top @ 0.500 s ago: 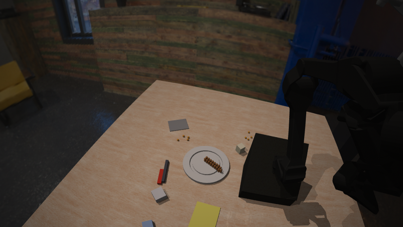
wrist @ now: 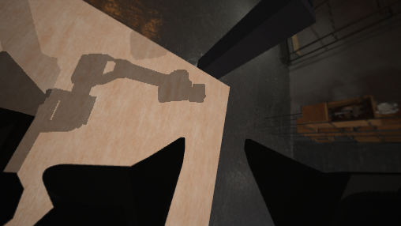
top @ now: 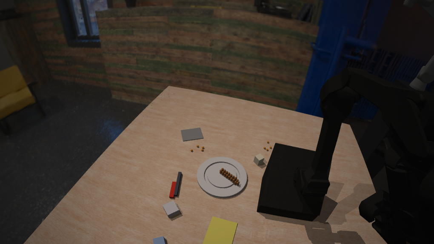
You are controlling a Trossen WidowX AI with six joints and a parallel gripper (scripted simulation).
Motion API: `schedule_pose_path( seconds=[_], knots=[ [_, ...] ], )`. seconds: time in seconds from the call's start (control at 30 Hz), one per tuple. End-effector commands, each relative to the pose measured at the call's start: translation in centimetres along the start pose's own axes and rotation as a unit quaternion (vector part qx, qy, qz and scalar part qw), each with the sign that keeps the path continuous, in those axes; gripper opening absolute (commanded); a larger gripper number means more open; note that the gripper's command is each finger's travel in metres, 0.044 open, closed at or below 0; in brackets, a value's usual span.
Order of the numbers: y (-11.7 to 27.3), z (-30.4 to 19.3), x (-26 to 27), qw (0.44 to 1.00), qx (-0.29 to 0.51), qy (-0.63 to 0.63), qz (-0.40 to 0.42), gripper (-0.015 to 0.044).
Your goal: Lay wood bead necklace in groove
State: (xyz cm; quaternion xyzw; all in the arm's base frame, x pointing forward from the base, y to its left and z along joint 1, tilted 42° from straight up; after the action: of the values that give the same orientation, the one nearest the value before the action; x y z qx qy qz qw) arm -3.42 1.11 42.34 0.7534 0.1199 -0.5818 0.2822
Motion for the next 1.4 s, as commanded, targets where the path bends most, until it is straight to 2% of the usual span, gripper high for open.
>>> schedule_pose_path(
  seconds=[0.0,0.3,0.63,1.13,1.37],
  knots=[
    [-2.5,-1.8,0.0,0.997,0.033,-0.069,0.033,0.025],
    [-6.1,-6.1,0.8,0.972,0.095,-0.199,0.079,0.025],
    [-8.8,-11.6,3.2,0.914,0.166,-0.353,0.111,0.025],
    [-9.1,-19.5,9.1,0.785,0.27,-0.545,0.114,0.025],
    [-8.1,-22.7,13.0,0.697,0.31,-0.639,0.102,0.025]
  ],
)
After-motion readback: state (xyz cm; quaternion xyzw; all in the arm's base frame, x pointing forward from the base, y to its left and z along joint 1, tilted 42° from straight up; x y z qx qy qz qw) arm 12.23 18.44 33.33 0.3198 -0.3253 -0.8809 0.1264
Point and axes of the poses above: the point midway between the two fingers, 35 mm back from their tips, its own y axis back along the fingers, its own x axis across the jaws, z = x × y, the point moved 8 cm from there along y, back along the fingers, and after that the axes turned 10 degrees about y, right-handed, at the moved point
